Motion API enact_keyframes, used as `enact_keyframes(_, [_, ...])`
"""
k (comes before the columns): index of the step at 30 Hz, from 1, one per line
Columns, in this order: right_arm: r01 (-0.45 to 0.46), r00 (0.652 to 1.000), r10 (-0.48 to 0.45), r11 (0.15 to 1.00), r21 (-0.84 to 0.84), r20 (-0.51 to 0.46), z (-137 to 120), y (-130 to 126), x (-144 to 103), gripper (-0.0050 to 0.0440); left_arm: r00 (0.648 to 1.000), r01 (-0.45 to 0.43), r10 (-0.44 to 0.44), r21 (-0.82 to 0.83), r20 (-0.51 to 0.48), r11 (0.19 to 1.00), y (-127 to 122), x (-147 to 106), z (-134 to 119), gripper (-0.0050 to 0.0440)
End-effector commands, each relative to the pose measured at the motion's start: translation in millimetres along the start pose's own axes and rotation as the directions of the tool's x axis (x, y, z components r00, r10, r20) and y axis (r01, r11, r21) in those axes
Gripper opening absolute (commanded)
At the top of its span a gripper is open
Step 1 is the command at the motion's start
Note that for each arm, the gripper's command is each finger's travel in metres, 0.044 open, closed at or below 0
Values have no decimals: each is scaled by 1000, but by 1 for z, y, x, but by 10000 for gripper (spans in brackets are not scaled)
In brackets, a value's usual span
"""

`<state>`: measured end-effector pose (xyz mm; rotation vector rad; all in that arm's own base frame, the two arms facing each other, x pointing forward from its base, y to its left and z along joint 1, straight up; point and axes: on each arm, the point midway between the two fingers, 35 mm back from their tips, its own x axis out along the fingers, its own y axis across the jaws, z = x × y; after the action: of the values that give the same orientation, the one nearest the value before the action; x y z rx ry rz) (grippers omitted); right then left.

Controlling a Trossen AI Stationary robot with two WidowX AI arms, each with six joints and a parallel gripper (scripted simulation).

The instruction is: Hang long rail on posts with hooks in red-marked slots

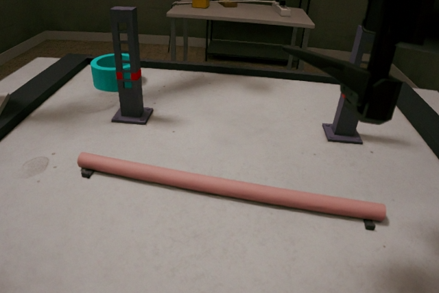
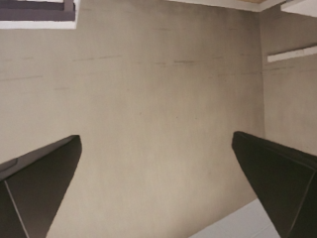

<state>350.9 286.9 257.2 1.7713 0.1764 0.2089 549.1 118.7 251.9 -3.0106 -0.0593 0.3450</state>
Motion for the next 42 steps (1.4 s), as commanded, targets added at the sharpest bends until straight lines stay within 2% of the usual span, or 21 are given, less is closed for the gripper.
enact_keyframes(1, [-20, 1000, 20, 1000, 15, -3, -1, 11, -1, 440, 999, 6, -6, 8, -36, 1000, -2, -7, -18, 440])
enact_keyframes(20, [-19, 1000, 19, 1000, 13, -4, 1, 11, -3, 440, 999, 5, -4, 17, -36, 1000, 0, -7, -19, 440])
enact_keyframes(23, [-4, 1000, 4, 1000, -13, -10, 6, 11, -7, 440, 1000, -11, 12, 82, -15, 997, 17, -11, -19, 440])
enact_keyframes(26, [33, 999, -35, 997, -70, -26, 13, 12, -12, 440, 998, -54, 50, 221, 27, 974, 49, -15, -19, 440])
enact_keyframes(32, [113, 991, -126, 974, -198, -53, 27, 12, -23, 440, 984, -178, 134, 547, 119, 818, 125, -35, -21, 440])
enact_keyframes(34, [113, 991, -126, 974, -198, -53, 27, 12, -23, 440, 984, -178, 134, 547, 119, 818, 125, -35, -21, 440])
enact_keyframes(35, [103, 991, -118, 974, -203, -61, 25, 23, -22, 440, 980, -197, 145, 590, 134, 783, 135, -39, -20, 440])
enact_keyframes(38, [146, 983, -169, 953, -267, -66, 33, 18, -29, 440, 963, -269, 182, 715, 198, 646, 169, -54, -11, 440])
enact_keyframes(42, [176, 974, -212, 926, -334, -76, 38, 24, -33, 440, 944, -321, 219, 839, 247, 439, 207, -76, -11, 440])
